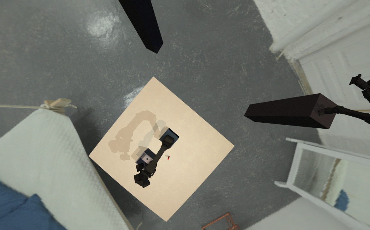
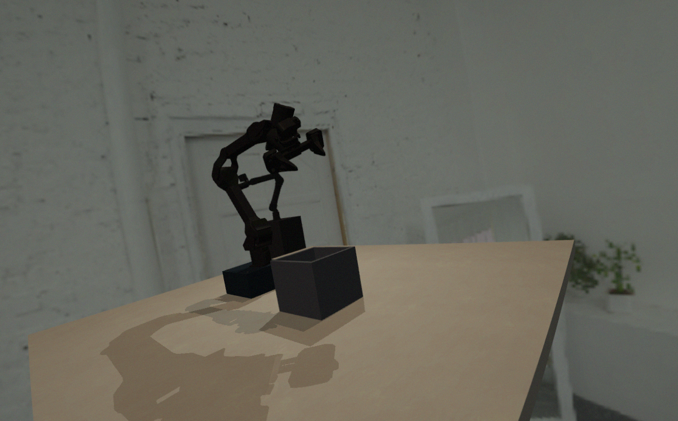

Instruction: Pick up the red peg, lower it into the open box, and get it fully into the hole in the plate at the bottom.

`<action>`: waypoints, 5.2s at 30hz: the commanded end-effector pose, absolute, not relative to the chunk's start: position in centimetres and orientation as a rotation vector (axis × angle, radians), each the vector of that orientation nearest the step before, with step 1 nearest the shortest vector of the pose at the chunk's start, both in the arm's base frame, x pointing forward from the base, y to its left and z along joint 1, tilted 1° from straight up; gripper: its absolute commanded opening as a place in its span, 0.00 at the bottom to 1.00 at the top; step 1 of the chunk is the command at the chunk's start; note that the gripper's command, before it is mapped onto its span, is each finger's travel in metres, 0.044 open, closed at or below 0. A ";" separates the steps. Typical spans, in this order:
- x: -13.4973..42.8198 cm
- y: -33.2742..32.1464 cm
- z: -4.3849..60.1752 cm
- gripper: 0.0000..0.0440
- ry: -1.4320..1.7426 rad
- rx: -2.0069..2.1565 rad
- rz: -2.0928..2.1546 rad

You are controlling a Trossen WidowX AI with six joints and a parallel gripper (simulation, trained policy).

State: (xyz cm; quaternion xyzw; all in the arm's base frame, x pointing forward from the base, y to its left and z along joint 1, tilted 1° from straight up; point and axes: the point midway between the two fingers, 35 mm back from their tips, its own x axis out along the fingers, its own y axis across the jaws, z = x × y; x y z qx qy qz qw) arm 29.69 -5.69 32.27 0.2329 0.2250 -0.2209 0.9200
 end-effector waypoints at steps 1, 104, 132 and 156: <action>29.5 -3.6 30.6 1.00 0.539 0.575 -0.422; 18.5 8.6 -1.9 0.45 1.308 0.960 -1.145; 21.6 9.5 0.9 0.00 1.254 1.088 -1.006; 26.2 6.7 10.6 0.00 1.107 1.167 -0.860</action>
